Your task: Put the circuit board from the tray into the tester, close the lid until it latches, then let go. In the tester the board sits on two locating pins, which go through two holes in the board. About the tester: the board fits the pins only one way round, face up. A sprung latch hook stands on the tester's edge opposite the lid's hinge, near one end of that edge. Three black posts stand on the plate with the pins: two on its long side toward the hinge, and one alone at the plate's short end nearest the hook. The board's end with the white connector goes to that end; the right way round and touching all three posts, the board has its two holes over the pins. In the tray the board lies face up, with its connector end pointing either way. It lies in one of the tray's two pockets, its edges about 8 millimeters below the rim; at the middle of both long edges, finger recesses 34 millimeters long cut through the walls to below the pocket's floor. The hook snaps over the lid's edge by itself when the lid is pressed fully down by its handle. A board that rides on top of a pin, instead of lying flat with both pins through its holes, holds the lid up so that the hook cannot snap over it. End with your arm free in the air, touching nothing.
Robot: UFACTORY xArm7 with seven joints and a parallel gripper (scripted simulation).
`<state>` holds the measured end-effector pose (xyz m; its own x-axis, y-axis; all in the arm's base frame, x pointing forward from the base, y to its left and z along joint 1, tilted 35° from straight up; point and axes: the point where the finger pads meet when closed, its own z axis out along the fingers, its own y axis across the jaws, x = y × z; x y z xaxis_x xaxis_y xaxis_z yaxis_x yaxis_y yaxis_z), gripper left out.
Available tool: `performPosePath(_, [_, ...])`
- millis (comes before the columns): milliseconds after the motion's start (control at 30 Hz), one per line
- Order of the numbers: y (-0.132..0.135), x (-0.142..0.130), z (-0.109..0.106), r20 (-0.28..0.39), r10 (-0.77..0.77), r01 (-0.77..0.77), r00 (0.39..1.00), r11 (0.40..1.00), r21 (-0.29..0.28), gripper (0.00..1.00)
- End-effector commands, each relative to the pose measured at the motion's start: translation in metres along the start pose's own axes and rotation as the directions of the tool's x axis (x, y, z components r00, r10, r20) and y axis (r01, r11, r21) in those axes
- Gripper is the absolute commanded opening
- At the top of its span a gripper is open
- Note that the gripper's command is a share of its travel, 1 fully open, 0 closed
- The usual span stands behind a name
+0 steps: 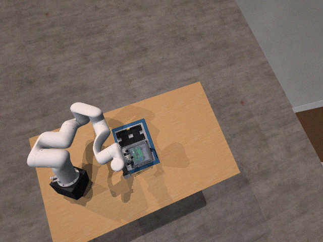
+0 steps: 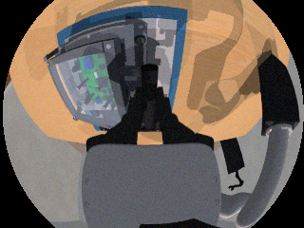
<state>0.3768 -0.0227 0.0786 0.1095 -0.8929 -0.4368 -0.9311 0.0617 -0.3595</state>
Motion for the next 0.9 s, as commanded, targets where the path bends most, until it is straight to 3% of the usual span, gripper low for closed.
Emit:
performPosePath(0, [0.001,0.000,0.005,-0.001,0.000,0.000,1.000,1.000,0.003,0.00])
performPosePath(867, [0.004,0.000,0.025,-0.001,0.000,0.000,1.000,1.000,0.003,0.00])
